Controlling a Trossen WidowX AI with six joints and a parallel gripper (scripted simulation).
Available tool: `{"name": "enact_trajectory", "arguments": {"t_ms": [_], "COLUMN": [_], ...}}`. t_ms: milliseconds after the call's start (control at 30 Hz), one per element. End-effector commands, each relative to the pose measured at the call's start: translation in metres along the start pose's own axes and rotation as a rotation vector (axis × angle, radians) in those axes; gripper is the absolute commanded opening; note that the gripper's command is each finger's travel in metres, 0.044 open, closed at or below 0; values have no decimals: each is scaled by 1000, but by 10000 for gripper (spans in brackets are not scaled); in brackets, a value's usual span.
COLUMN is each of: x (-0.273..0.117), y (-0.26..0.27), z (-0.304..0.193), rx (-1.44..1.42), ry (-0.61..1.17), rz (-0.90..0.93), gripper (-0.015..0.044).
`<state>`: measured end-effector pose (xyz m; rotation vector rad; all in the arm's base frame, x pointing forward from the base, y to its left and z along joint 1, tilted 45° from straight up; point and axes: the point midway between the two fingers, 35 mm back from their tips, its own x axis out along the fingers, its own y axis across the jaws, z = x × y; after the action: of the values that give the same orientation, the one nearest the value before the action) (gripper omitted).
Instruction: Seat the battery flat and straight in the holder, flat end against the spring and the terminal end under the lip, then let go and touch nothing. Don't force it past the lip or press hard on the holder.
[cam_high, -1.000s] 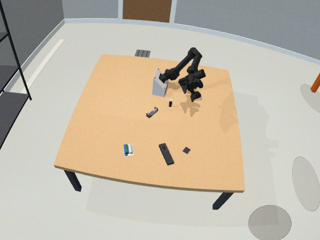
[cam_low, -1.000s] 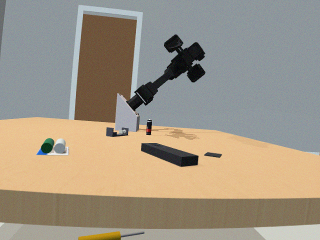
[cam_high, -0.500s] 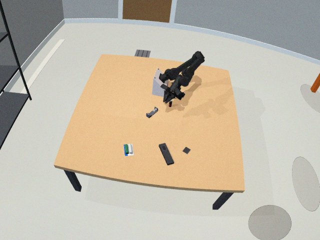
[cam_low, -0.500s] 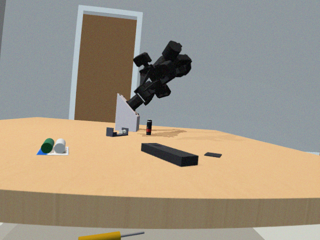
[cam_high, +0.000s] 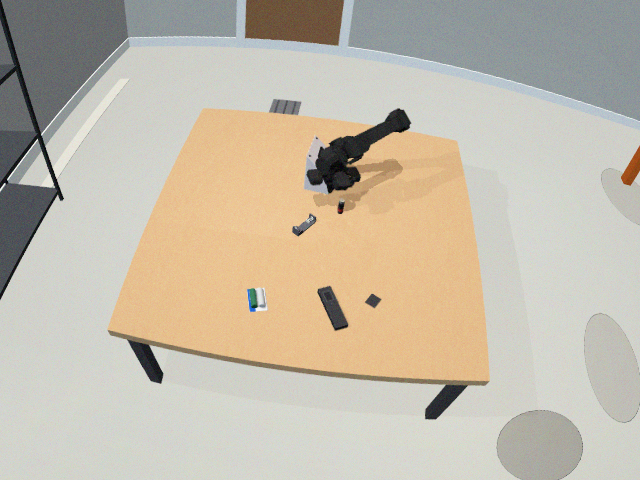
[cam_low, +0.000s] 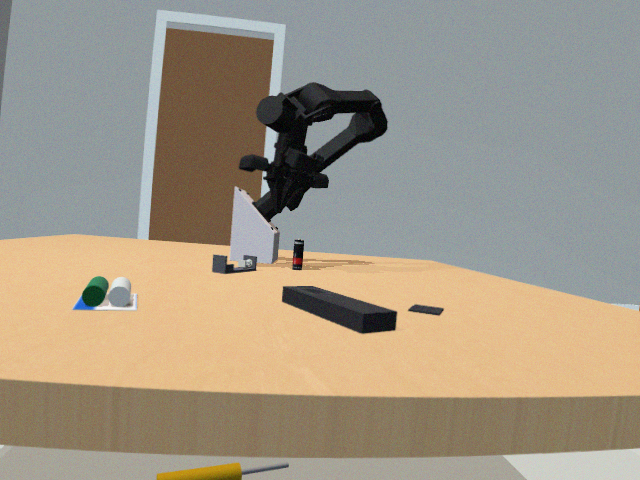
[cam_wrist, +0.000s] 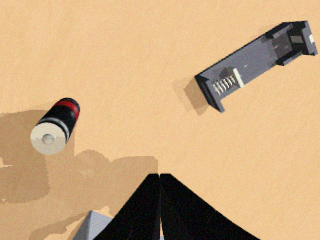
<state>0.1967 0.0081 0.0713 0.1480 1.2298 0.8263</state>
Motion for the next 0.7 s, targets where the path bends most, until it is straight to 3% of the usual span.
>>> {"name": "enact_trajectory", "arguments": {"t_ms": [0,233,667], "x": [-4,1,76], "y": [11,11,21], "z": [-2,-2,-1], "rx": [29,29,28], "ry": [-16,-15,-18], "rz": [107,105,110], "gripper": [0,0,0]}}
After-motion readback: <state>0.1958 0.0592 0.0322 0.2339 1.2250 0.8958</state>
